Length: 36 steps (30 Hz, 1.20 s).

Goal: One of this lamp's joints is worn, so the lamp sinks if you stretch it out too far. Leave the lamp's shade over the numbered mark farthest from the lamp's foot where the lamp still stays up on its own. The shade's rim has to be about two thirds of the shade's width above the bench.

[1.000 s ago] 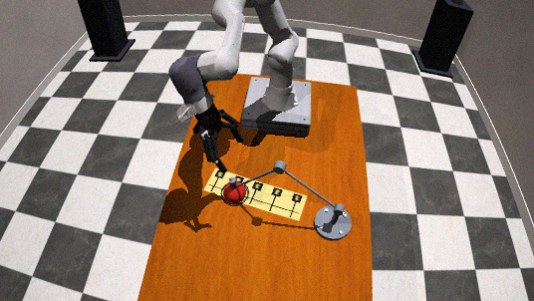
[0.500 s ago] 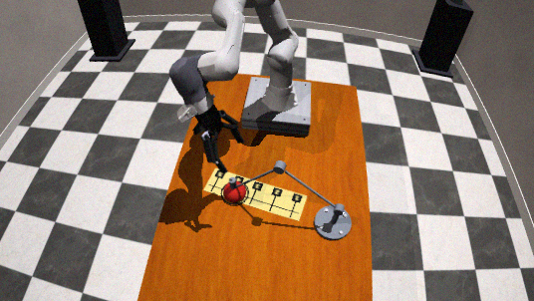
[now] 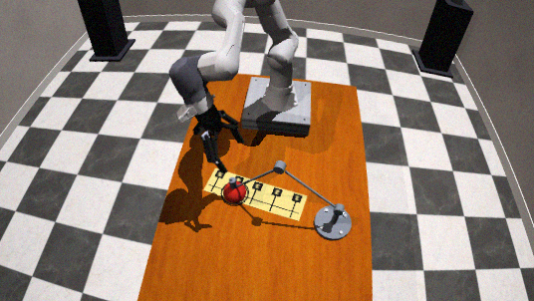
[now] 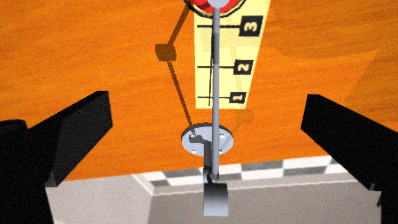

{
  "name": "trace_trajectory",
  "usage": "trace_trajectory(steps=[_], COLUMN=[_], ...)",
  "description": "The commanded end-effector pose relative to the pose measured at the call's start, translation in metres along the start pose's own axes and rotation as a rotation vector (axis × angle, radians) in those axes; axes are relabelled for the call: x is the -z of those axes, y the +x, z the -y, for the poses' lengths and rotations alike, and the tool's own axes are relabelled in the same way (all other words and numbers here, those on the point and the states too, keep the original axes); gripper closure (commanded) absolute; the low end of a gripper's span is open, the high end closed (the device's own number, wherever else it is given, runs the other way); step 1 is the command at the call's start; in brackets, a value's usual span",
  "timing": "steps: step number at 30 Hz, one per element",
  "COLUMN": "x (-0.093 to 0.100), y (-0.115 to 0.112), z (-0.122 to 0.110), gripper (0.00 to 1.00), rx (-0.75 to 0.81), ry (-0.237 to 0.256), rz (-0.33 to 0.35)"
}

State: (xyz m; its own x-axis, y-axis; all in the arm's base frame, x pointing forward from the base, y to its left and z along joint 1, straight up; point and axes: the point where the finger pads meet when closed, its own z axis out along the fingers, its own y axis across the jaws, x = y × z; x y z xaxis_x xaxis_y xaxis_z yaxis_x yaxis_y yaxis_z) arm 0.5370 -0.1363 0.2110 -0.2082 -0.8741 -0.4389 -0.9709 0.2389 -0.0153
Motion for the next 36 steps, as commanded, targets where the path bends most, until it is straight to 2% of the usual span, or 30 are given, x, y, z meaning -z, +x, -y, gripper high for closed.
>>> trace_trajectory(steps=[1,17,32,36], x=[0.000,0.000,0.055,0.062], y=[0.000,0.000,-0.027,-0.030], z=[0.000,0.000,0.001,0.002], gripper=[0.00,0.00,0.00,0.00], rx=[0.000,0.000,0.000,0.002], ry=[-0.001,0.000,0.000,0.003], rz=[0.000,0.000,0.000,-0.001])
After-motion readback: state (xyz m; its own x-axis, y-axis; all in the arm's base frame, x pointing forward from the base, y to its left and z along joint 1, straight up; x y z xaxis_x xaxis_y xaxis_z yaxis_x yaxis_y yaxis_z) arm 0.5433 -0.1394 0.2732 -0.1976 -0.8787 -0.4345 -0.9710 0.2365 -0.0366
